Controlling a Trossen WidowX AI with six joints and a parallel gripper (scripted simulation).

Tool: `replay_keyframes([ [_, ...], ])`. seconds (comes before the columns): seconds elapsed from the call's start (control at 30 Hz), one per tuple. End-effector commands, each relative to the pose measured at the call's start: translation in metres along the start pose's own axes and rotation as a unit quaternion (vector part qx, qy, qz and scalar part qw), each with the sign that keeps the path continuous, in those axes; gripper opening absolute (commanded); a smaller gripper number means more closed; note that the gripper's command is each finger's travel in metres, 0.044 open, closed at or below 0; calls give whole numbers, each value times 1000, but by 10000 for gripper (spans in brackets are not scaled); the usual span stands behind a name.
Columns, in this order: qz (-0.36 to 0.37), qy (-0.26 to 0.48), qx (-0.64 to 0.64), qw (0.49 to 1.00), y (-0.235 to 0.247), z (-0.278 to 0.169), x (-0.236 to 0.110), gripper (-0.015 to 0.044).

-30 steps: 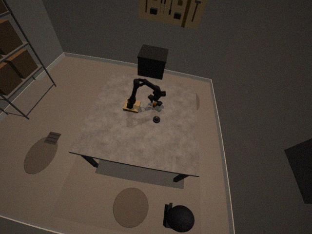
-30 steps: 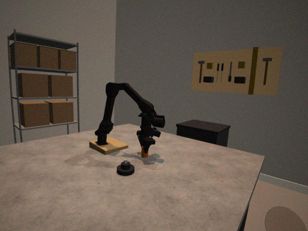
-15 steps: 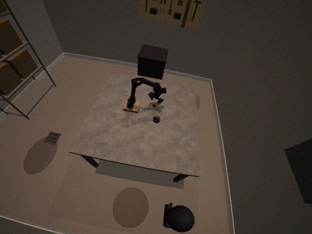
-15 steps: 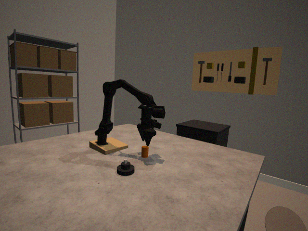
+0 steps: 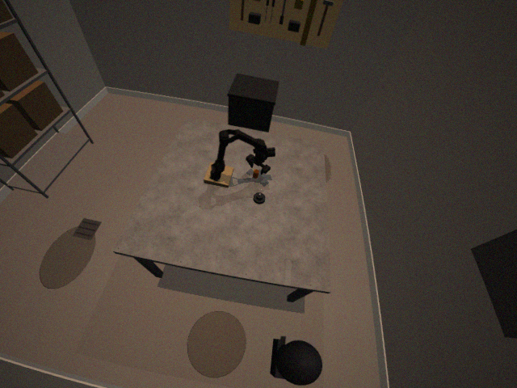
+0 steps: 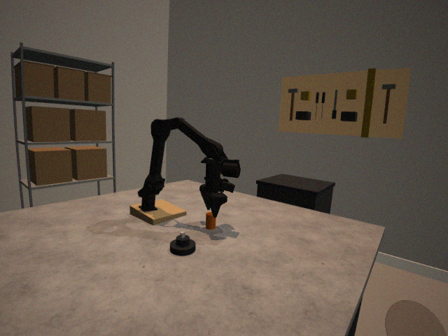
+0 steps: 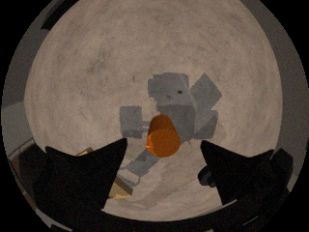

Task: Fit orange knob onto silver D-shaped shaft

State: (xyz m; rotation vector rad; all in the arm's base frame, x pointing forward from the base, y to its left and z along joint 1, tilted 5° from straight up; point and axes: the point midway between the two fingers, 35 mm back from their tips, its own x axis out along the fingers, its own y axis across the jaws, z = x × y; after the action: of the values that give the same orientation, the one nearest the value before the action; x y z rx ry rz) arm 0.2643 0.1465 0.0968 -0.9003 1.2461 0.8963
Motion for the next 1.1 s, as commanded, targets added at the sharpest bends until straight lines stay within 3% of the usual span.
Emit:
replay_keyframes([
  [0.0, 3, 3, 1, 1000, 1, -1, 8, 440],
  [0.97, 3, 1, -1, 1000, 2, -2, 53, 440],
  [1.07, 3, 1, -1, 1000, 2, -2, 53, 361],
])
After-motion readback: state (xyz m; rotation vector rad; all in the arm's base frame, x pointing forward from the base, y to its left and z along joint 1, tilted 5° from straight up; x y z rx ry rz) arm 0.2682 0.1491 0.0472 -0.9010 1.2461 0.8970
